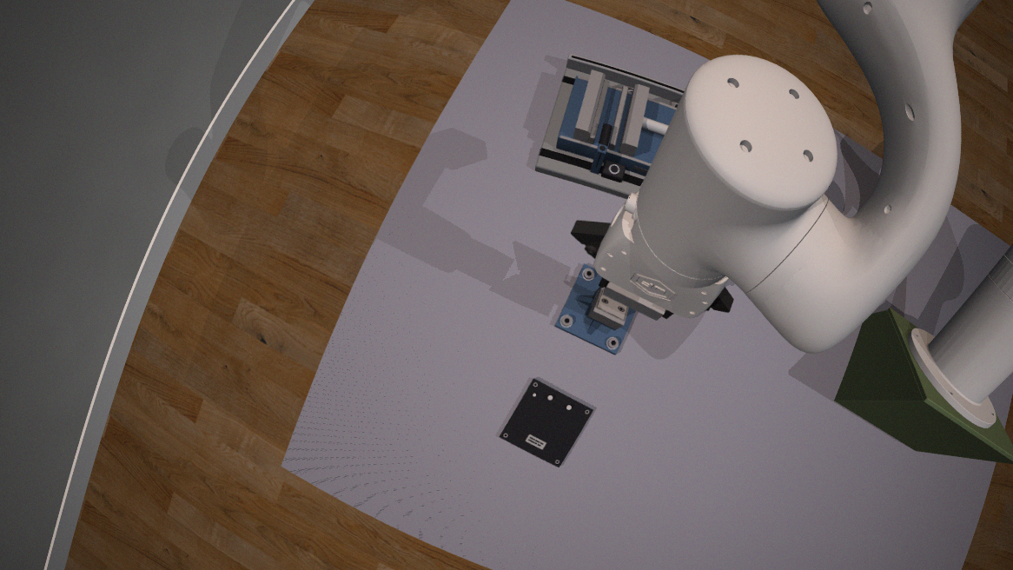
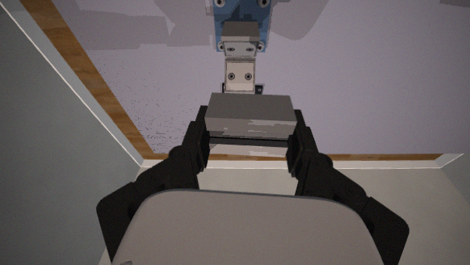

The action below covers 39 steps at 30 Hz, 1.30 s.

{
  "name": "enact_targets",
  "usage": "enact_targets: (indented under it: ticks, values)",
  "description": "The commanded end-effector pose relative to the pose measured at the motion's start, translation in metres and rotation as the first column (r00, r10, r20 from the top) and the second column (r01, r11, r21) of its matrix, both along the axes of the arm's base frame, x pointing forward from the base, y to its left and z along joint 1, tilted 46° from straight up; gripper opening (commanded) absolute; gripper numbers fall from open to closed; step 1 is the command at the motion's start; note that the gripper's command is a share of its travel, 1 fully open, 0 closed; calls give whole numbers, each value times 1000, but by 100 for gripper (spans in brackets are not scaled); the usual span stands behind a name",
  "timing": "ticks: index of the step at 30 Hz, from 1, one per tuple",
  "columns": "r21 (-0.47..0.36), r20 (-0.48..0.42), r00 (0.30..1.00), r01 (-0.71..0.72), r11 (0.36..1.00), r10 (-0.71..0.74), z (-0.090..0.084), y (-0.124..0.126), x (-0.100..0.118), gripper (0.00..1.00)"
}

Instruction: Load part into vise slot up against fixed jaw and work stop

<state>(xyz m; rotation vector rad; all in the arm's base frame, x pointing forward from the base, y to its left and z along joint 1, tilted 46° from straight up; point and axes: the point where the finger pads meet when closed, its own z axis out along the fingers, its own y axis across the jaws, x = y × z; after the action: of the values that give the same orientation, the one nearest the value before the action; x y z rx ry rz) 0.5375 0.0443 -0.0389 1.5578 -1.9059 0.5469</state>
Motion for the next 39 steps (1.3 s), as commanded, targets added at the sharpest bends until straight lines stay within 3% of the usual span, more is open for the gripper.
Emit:
enact_targets:
  ticks: [1,15,39]
  values:
    - [20,-1,1000,8,1000,-8,-1,3,0,0]
    - [113,-10,999,48,992,-47,-9,18,-4,0]
    - [374,9,988,137,917,-151,-23,64,5,0]
